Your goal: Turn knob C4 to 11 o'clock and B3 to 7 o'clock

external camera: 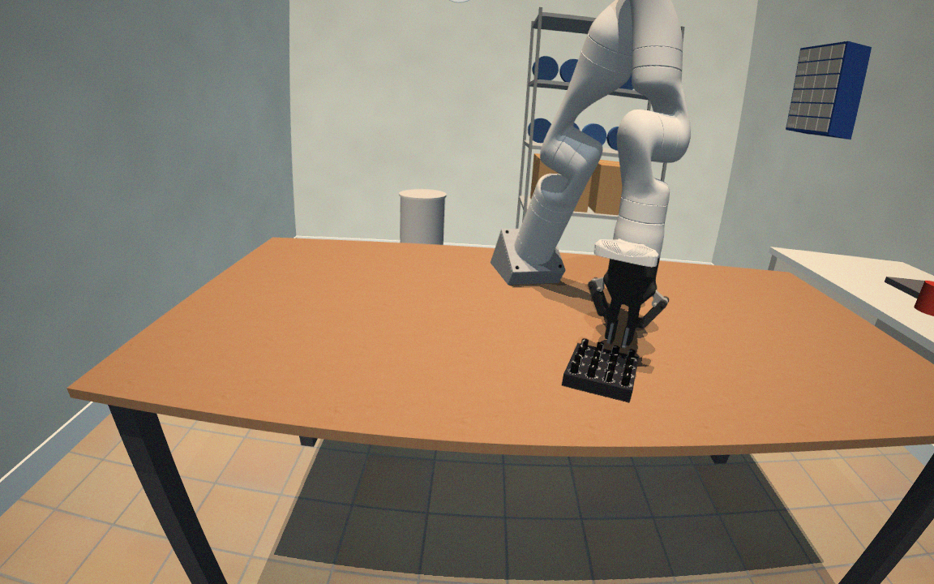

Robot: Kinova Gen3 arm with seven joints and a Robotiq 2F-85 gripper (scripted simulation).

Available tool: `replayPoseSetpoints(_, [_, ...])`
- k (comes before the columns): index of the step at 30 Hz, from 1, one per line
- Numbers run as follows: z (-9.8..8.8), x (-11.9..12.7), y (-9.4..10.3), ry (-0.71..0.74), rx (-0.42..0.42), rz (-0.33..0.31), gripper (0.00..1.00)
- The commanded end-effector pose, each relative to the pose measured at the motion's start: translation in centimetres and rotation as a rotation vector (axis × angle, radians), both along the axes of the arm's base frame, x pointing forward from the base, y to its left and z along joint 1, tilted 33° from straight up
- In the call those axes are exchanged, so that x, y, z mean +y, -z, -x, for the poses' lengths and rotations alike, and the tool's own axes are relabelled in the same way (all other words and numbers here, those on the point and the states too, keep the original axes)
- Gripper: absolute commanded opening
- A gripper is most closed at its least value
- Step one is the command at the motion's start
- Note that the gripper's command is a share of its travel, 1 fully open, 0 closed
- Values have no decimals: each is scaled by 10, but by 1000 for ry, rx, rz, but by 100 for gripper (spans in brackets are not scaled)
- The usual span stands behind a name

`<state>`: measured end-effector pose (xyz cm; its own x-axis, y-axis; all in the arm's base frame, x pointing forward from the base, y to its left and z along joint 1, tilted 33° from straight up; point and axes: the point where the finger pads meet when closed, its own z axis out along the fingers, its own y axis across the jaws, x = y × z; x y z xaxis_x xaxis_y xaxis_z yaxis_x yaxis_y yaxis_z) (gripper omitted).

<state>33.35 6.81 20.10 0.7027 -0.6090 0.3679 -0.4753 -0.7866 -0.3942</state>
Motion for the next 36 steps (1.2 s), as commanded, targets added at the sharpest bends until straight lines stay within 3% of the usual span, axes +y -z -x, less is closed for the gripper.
replayPoseSetpoints(1, [0,0,0,1,-1,0,19])
replayPoseSetpoints(36, [-5,1,7,1,-1,0,19])
